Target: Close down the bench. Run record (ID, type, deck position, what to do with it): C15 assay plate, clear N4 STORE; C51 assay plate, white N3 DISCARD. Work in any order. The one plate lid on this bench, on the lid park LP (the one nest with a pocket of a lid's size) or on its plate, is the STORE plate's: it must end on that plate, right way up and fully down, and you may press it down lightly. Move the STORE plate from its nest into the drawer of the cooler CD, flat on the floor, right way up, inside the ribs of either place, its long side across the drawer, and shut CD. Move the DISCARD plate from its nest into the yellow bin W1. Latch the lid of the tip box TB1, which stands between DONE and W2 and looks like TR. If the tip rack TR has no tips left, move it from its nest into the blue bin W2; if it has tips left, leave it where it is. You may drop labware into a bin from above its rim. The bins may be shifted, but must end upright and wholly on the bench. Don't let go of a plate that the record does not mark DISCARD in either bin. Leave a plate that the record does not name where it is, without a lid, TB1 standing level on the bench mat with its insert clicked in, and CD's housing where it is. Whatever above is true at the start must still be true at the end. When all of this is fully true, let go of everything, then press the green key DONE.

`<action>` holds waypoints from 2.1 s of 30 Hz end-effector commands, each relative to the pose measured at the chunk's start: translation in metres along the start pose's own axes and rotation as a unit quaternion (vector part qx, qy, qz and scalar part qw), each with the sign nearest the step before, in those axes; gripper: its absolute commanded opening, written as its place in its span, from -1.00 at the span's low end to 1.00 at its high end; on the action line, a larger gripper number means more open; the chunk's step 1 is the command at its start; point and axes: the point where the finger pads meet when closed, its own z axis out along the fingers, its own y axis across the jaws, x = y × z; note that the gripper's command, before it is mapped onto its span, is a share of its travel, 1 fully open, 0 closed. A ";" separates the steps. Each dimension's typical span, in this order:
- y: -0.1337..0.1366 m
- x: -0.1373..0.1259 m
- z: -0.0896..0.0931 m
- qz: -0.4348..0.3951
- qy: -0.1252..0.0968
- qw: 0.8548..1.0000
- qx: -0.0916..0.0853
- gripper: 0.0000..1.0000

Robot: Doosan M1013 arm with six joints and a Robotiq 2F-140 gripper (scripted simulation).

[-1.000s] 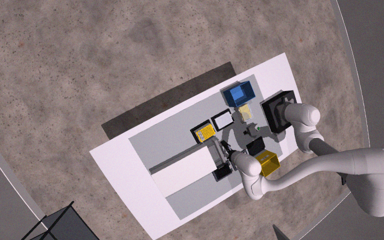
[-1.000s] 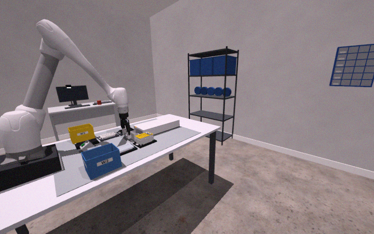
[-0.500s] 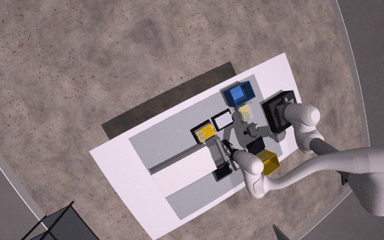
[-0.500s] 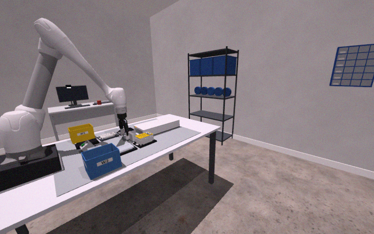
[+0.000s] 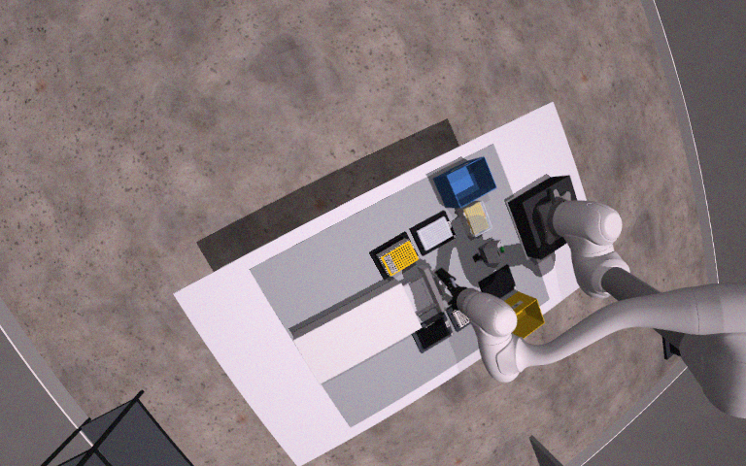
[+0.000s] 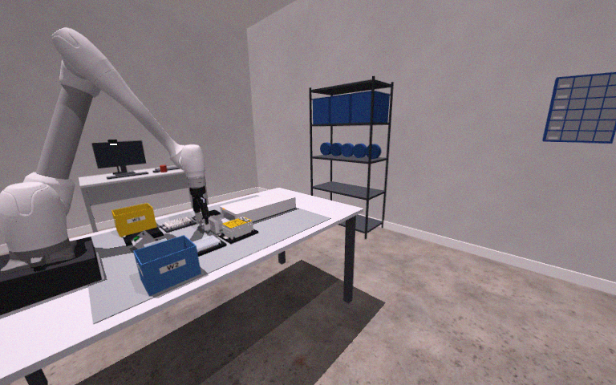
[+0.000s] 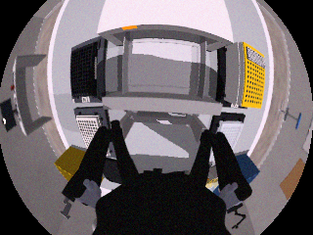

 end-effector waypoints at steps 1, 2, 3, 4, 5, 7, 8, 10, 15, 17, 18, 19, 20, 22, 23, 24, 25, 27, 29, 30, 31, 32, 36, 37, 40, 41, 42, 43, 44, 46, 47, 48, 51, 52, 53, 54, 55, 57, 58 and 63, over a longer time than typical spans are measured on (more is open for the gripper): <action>0.000 -0.003 0.000 0.000 0.000 1.000 0.000 -1.00; 0.000 -0.004 0.000 0.000 0.000 1.000 0.000 -1.00; 0.000 -0.006 0.000 0.000 0.000 1.000 0.000 -1.00; 0.000 -0.007 0.000 0.000 0.000 1.000 0.000 -1.00; 0.000 -0.008 0.000 0.000 0.000 1.000 0.000 -1.00; 0.000 -0.011 0.000 0.000 0.000 1.000 0.000 -1.00; 0.000 -0.012 0.000 0.000 0.000 1.000 0.000 -1.00; 0.000 -0.015 0.000 0.000 0.000 1.000 0.000 -1.00; 0.000 -0.019 0.000 0.000 0.000 1.000 0.000 -1.00; 0.000 -0.019 0.000 0.000 0.000 1.000 0.000 -1.00; 0.000 -0.020 0.000 0.000 0.000 1.000 0.000 -1.00; 0.000 -0.022 0.000 0.000 0.000 1.000 0.000 -1.00; 0.000 -0.023 0.000 0.000 0.000 1.000 0.000 -1.00; 0.000 -0.026 0.000 0.000 0.000 1.000 0.000 -1.00; 0.000 -0.027 0.000 0.000 0.000 1.000 0.000 -1.00; 0.000 -0.028 0.000 0.000 0.000 1.000 0.000 -1.00; 0.000 -0.030 0.000 0.000 0.000 1.000 0.000 -1.00; 0.000 -0.032 0.000 0.000 0.000 1.000 0.000 -1.00; 0.000 -0.035 0.000 0.000 0.000 1.000 0.000 -1.00; 0.000 -0.036 0.000 0.000 0.000 1.000 0.000 -1.00; 0.000 -0.038 0.000 0.000 0.000 1.000 0.000 -1.00; 0.000 -0.039 0.000 0.000 0.000 1.000 0.000 -1.00; 0.000 -0.042 0.000 0.000 0.000 1.000 0.000 -1.00; 0.000 -0.043 0.000 0.000 0.000 1.000 0.000 -1.00; 0.000 -0.045 0.000 0.000 0.000 1.000 0.000 -1.00; 0.000 -0.046 0.000 0.000 0.000 1.000 0.000 -1.00; 0.000 -0.047 0.000 0.000 0.000 1.000 0.000 -1.00; 0.000 -0.049 0.000 0.000 0.000 1.000 0.000 -1.00; 0.000 -0.050 0.000 0.000 0.000 1.000 0.000 -1.00; 0.000 -0.053 0.000 0.000 0.000 1.000 0.000 -1.00; 0.000 -0.054 0.000 0.000 0.000 1.000 0.000 -1.00; 0.000 -0.055 0.000 0.000 0.000 1.000 0.000 -1.00; 0.000 -0.057 0.000 0.000 0.000 1.000 0.000 -1.00; 0.000 -0.058 0.000 0.000 0.000 1.000 0.000 -1.00; 0.000 -0.059 0.000 0.000 0.000 1.000 0.000 -1.00; 0.000 -0.061 0.000 0.000 0.000 1.000 0.000 -1.00; 0.000 -0.062 0.000 0.000 0.000 1.000 0.000 -1.00; 0.000 -0.065 0.000 0.000 0.000 1.000 0.000 -1.00; 0.000 -0.066 0.000 0.000 0.000 1.000 0.000 -1.00; 0.000 -0.068 0.000 0.000 0.000 1.000 0.000 -1.00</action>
